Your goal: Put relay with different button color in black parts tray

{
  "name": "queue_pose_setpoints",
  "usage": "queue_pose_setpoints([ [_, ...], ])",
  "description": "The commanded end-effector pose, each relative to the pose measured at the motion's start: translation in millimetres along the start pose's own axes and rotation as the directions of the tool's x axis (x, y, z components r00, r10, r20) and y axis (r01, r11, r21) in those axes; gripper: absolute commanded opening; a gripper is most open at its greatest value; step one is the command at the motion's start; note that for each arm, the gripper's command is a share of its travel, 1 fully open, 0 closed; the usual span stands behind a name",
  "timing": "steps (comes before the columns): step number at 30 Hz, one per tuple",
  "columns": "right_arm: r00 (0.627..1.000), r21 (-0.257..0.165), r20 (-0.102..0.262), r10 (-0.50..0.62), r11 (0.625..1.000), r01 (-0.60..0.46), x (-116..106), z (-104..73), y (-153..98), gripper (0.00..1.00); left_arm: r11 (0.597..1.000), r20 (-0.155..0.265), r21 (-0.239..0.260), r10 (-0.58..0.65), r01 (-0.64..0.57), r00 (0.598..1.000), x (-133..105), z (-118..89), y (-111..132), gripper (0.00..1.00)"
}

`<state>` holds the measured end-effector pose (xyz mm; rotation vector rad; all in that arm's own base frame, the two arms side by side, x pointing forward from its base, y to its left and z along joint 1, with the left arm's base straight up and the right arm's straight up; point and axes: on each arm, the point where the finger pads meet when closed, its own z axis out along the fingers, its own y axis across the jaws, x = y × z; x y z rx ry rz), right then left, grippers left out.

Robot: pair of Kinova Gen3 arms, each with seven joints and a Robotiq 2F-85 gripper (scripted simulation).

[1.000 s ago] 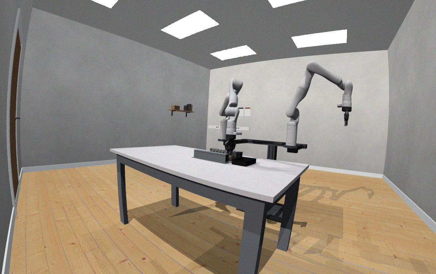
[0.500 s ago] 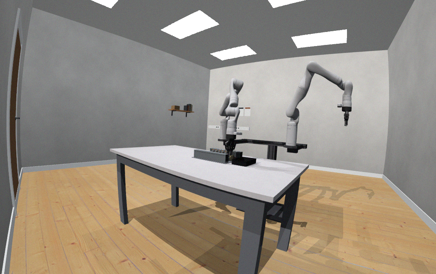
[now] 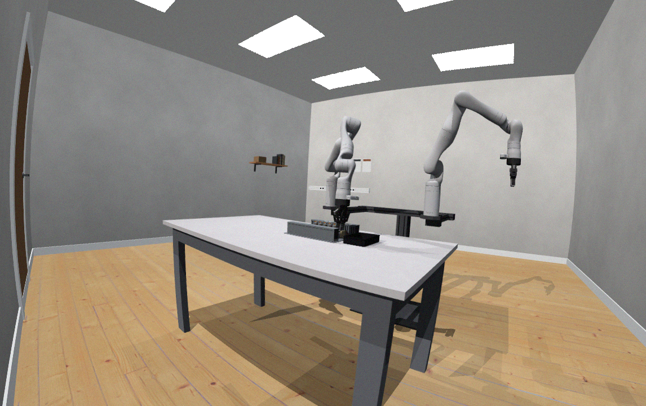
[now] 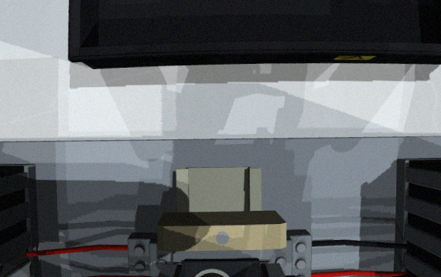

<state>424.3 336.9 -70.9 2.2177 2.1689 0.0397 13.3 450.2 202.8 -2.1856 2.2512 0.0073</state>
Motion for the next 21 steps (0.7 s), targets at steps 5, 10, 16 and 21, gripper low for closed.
queue_pose_setpoints([
  [5, 1.0, 0.016, -0.002, 0.0, 1.0, 0.0, 0.6, -1.1, 1.1, 0.347, 1.0, 0.002, 0.0, 0.0, 0.0, 1.0, -0.3, -0.6, 0.0, 1.0],
  [10, 1.0, 0.02, -0.002, 0.0, 1.0, 0.0, 0.6, -1.1, 1.2, 0.347, 1.0, 0.002, 0.0, 0.0, 0.0, 1.0, -0.3, -0.6, 0.0, 1.0],
  [16, 1.0, 0.028, -0.002, 0.0, 1.0, 0.0, 0.6, -1.1, 1.4, 0.347, 1.0, 0.002, 0.0, 0.0, 0.0, 1.0, -0.3, -0.6, 0.0, 1.0],
  [21, 1.0, 0.043, -0.002, 0.0, 0.999, 0.0, 0.6, -1.2, 1.8, 0.347, 1.0, 0.002, 0.0, 0.0, 0.0, 1.0, -0.3, -0.6, 0.0, 1.0],
])
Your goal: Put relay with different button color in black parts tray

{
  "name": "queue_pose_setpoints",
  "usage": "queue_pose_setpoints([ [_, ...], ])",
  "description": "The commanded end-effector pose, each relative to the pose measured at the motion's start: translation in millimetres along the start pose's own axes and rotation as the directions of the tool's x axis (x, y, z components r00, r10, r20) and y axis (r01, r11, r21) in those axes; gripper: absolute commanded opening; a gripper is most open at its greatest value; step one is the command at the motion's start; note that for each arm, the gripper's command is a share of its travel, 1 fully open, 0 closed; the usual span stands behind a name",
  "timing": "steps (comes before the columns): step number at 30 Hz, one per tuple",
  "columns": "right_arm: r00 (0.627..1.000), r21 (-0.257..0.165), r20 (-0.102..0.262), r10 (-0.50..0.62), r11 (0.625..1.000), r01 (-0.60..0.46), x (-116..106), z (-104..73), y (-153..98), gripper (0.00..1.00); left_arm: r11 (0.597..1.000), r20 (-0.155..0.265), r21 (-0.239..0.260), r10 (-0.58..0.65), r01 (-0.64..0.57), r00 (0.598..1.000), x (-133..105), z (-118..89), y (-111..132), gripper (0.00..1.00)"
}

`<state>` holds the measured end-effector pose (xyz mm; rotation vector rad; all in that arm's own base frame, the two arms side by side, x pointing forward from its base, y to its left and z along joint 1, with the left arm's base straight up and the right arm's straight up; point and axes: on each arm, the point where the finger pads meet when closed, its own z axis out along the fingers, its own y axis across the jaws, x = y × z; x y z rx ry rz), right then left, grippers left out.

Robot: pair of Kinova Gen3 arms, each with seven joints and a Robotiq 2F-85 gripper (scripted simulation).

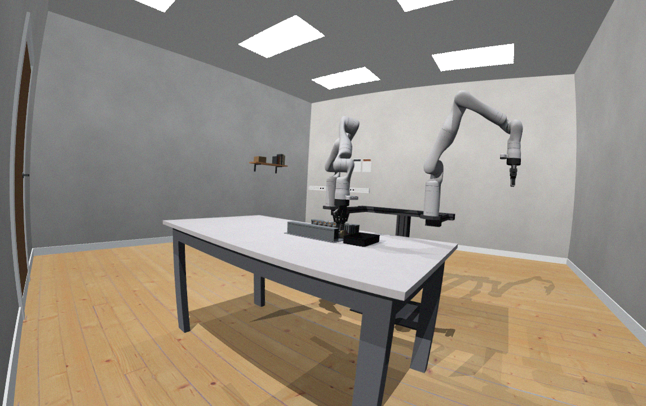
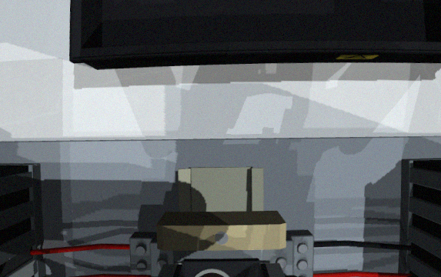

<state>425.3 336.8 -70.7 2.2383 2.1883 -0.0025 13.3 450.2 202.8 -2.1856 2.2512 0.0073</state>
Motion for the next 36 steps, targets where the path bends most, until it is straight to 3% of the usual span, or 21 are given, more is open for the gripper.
queue_pose_setpoints([
  [1, 1.0, 0.004, -0.002, 0.0, 1.0, 0.0, 0.6, -1.1, 0.8, 0.347, 1.0, 0.002, 0.0, 0.0, 0.0, 1.0, -0.3, -0.6, 0.0, 1.0],
  [36, 1.0, 0.056, -0.002, 0.0, 0.998, 0.0, 0.6, -1.3, 2.2, 0.347, 1.0, 0.002, 0.0, 0.0, 0.0, 1.0, -0.3, -0.6, 0.0, 1.0],
])
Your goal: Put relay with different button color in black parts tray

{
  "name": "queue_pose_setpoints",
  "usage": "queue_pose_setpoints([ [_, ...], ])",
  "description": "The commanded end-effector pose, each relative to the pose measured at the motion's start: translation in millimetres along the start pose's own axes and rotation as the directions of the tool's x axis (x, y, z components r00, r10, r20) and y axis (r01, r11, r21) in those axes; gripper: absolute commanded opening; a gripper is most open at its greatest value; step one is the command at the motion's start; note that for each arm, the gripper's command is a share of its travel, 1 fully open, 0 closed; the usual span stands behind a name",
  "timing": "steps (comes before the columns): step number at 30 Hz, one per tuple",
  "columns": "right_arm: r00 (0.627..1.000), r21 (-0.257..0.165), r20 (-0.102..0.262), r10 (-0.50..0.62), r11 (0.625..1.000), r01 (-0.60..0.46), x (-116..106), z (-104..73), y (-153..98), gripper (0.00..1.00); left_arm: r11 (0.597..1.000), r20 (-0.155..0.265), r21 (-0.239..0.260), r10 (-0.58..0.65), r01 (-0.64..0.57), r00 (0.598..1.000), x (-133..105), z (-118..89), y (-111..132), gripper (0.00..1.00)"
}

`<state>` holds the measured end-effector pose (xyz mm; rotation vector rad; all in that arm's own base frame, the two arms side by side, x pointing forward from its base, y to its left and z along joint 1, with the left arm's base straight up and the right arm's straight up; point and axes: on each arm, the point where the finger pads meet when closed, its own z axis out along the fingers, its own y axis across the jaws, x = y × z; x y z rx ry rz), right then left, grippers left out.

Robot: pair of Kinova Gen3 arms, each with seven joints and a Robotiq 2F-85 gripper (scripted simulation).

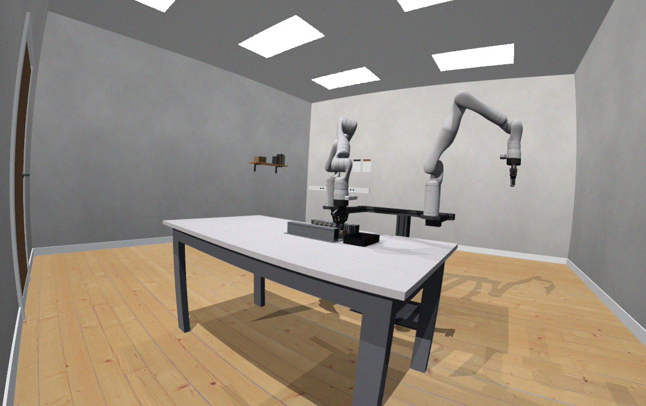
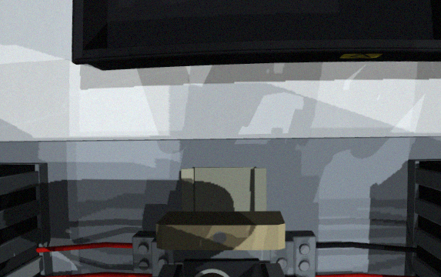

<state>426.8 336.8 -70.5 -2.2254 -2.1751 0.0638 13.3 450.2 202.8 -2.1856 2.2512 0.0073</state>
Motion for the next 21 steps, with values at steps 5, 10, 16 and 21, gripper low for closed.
queue_pose_setpoints([
  [5, 1.0, 0.003, -0.001, 0.0, 1.0, 0.0, 0.6, -1.2, 0.7, 0.347, 1.0, 0.002, 0.0, 0.0, 0.0, 1.0, -0.3, -0.6, 0.0, 1.0],
  [10, 1.0, 0.011, -0.001, 0.0, 1.0, 0.0, 0.6, -1.2, 0.9, 0.347, 1.0, 0.002, 0.0, 0.0, 0.0, 1.0, -0.3, -0.6, 0.0, 1.0],
  [16, 1.0, 0.026, -0.001, 0.0, 1.0, 0.0, 0.6, -1.2, 1.3, 0.347, 1.0, 0.002, 0.0, 0.0, 0.0, 1.0, -0.3, -0.6, 0.0, 1.0],
  [21, 1.0, 0.029, -0.001, 0.0, 1.0, 0.0, 0.6, -1.3, 1.4, 0.347, 1.0, 0.002, 0.0, 0.0, 0.0, 1.0, -0.3, -0.6, 0.0, 1.0],
])
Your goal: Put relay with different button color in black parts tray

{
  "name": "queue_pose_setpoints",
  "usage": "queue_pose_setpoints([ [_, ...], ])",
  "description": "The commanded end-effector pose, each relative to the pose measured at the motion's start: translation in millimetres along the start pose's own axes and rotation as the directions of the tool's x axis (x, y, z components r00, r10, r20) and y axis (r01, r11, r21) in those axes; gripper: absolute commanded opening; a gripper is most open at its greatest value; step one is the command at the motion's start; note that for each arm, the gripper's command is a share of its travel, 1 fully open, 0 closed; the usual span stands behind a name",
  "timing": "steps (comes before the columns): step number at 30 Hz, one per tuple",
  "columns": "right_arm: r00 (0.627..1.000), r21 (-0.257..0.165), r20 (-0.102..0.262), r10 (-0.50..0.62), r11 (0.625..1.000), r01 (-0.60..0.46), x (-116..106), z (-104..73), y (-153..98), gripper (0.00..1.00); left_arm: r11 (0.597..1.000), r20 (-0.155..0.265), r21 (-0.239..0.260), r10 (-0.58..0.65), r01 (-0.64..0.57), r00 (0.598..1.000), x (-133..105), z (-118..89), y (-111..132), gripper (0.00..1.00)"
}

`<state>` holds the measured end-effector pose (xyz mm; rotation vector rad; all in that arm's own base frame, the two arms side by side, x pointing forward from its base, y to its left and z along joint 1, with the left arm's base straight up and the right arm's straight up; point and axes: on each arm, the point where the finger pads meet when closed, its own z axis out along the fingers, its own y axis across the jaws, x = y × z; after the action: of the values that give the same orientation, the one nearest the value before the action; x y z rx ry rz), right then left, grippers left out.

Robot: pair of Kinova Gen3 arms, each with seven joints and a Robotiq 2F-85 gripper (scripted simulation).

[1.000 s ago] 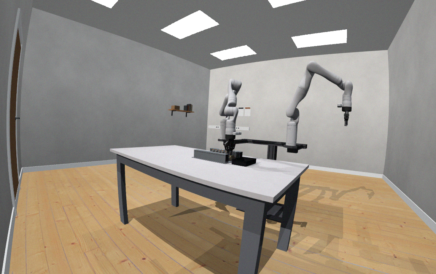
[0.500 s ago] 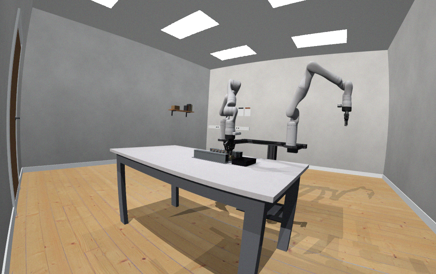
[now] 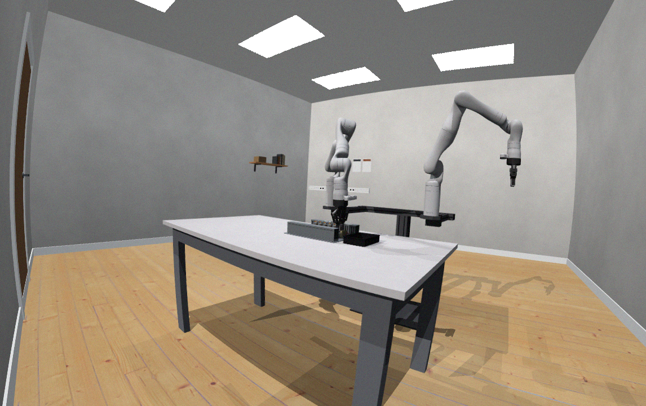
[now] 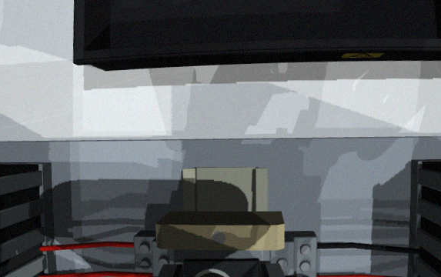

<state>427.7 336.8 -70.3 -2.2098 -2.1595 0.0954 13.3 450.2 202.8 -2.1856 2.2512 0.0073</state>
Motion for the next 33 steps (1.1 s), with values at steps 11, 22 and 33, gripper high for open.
queue_pose_setpoints([
  [11, 1.0, 0.022, -0.001, 0.0, 1.0, 0.0, 0.6, -1.1, 1.1, 0.347, 1.0, 0.002, 0.0, 0.0, 0.0, 1.0, -0.3, -0.6, 0.0, 1.0],
  [22, 1.0, 0.02, -0.001, 0.0, 1.0, 0.0, 0.6, -1.2, 1.1, 0.347, 1.0, 0.002, 0.0, 0.0, 0.0, 1.0, -0.3, -0.6, 0.0, 1.0],
  [33, 1.0, -0.002, -0.001, 0.0, 1.0, 0.0, 0.6, -1.3, 0.5, 0.347, 1.0, 0.002, 0.0, 0.0, 0.0, 1.0, -0.3, -0.6, 0.0, 1.0],
])
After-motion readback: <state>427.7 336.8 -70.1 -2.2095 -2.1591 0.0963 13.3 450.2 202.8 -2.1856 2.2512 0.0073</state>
